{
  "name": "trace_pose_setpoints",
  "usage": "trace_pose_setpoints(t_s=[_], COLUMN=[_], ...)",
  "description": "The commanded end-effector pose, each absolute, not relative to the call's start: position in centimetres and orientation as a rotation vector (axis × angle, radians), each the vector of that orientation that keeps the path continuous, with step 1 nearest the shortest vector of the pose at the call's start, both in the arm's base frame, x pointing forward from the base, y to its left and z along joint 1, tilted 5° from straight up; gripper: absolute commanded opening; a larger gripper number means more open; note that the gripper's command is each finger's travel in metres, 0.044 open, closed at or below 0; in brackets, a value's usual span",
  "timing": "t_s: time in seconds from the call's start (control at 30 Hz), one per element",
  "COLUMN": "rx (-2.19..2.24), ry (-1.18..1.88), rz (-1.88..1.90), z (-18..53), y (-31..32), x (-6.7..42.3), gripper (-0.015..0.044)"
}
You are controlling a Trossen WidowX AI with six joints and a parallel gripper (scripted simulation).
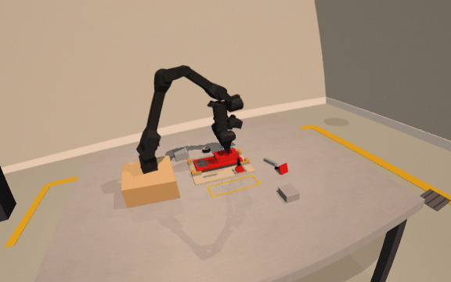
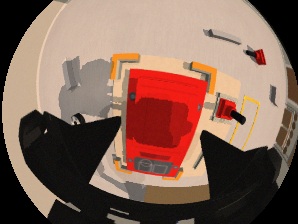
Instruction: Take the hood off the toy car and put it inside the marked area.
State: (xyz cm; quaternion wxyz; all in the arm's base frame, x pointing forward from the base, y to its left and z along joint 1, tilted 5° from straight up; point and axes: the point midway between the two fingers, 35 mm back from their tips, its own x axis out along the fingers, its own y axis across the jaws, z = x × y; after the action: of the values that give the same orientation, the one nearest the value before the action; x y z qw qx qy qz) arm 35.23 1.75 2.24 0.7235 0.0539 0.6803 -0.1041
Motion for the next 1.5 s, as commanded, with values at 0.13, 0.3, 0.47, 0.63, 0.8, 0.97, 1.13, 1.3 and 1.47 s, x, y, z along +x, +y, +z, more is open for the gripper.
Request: trace_pose_setpoints(t_s=[0.13, 0.3, 0.47, 0.63, 0.8, 0.97, 1.13, 1.3, 1.47], rx=[0.112, 0.112, 0.112, 0.112, 0.112, 0.112, 0.112, 0.112, 0.111], ry=[1.512, 1.512, 1.512, 1.512, 1.512, 1.513, 1.513, 1.513, 1.513], rz=[-0.232, -0.232, -0.232, -0.232, -0.232, -0.232, -0.232, -0.232, -0.232], z=[1.1, 1.1, 1.0, 0.7, 0.5, 0.2, 0.0, -0.3, -0.5], y=[1.6, 1.6, 1.6, 1.6, 1.5, 1.5, 1.5, 1.5, 1.5], x=[35.1, 35.1, 35.1, 35.1, 35.1, 35.1, 35.1, 35.1, 35.1], gripper=[0.0440, 0.0440, 0.0440, 0.0440, 0.0440, 0.0440, 0.0440, 0.0440, 0.0440])
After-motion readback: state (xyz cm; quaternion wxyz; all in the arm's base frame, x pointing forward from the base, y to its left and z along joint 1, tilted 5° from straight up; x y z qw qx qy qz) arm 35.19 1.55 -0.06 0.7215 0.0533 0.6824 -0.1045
